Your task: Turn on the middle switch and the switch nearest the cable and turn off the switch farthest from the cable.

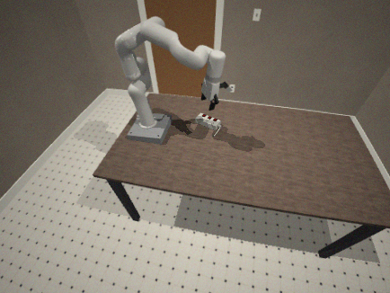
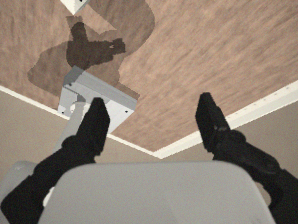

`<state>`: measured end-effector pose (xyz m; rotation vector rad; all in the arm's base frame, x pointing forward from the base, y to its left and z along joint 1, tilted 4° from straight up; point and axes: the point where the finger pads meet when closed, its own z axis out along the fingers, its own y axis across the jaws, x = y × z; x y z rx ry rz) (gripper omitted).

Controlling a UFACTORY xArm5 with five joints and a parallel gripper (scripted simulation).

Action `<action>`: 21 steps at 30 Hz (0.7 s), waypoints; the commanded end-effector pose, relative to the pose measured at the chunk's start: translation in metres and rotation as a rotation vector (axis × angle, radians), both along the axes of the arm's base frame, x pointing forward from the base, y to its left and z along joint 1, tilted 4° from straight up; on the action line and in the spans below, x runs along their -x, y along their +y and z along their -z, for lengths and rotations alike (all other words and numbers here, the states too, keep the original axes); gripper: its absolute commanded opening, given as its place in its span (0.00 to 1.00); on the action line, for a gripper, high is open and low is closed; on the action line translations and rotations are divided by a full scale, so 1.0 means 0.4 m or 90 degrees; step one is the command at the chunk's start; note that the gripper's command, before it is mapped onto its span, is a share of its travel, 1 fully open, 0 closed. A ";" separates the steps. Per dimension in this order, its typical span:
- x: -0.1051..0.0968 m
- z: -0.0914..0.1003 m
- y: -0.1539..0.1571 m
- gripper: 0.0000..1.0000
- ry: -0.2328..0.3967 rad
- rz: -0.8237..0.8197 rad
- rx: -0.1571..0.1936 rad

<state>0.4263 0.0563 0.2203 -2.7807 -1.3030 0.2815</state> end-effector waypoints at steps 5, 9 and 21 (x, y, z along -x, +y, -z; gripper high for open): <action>-0.021 0.029 0.053 1.00 0.057 -0.200 -0.032; -0.028 0.051 0.086 1.00 0.088 -0.316 -0.056; -0.036 0.098 0.151 1.00 0.152 -0.538 -0.113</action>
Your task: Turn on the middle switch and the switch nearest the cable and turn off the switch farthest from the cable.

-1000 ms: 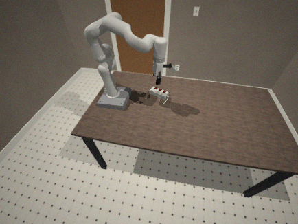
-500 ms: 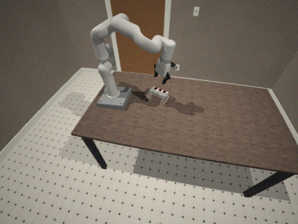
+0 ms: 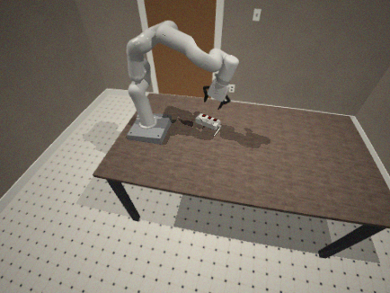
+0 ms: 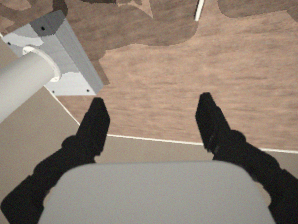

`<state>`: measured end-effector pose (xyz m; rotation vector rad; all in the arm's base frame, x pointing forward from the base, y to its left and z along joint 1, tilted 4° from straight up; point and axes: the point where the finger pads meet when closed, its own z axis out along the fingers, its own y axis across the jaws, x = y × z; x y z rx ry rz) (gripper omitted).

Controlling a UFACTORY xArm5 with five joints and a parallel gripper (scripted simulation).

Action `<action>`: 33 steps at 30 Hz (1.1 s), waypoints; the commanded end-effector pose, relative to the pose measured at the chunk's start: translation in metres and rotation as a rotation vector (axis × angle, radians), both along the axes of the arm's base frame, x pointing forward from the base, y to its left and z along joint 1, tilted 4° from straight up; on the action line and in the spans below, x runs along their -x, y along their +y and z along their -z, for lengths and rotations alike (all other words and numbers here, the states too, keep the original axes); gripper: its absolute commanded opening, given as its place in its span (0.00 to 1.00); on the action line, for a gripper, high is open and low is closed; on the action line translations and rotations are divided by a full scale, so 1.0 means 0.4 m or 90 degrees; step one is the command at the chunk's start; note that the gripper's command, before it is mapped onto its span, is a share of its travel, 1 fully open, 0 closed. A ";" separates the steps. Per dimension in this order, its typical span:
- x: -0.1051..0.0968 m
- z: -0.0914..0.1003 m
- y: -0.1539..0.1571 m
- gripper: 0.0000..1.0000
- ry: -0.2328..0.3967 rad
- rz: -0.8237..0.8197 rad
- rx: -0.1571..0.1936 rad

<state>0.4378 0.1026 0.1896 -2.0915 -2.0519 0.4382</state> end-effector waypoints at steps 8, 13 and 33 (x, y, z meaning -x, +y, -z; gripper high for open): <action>-0.008 0.058 0.081 1.00 0.094 -0.274 -0.077; -0.006 0.082 0.110 1.00 0.128 -0.370 -0.110; 0.016 0.175 0.209 1.00 0.256 -0.693 -0.246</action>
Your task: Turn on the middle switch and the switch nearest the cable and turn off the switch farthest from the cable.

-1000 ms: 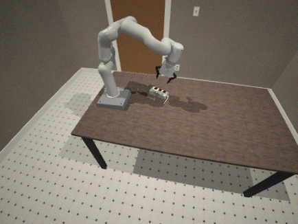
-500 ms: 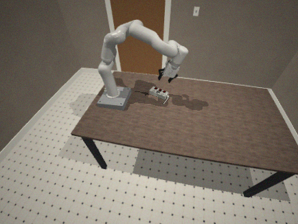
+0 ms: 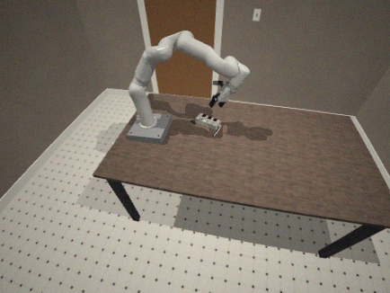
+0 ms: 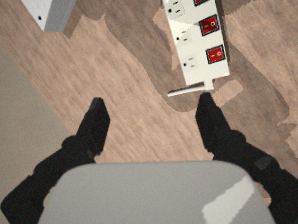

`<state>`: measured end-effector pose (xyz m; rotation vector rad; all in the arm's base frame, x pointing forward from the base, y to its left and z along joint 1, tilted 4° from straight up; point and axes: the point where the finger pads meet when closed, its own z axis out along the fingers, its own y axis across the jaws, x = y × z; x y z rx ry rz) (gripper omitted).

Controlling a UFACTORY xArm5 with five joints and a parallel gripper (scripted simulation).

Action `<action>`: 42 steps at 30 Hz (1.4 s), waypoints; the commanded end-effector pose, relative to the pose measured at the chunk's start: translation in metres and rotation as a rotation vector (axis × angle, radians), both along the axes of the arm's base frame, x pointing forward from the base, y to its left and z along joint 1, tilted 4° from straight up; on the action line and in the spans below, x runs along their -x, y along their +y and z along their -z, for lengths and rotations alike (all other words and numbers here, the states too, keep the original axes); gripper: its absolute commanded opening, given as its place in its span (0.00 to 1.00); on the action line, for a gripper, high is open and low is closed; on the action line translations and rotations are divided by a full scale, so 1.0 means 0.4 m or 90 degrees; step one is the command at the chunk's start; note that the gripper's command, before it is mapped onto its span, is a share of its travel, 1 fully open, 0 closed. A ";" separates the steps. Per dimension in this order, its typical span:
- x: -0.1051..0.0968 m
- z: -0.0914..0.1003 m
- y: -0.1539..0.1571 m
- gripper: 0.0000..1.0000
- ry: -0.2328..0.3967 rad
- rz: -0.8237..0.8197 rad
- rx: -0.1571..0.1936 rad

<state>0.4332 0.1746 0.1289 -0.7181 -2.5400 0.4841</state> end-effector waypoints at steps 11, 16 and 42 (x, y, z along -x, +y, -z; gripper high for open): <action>0.028 0.081 0.083 1.00 0.140 -0.271 -0.122; 0.040 0.104 0.103 1.00 0.179 -0.340 -0.158; 0.083 0.174 0.158 1.00 0.298 -0.529 -0.270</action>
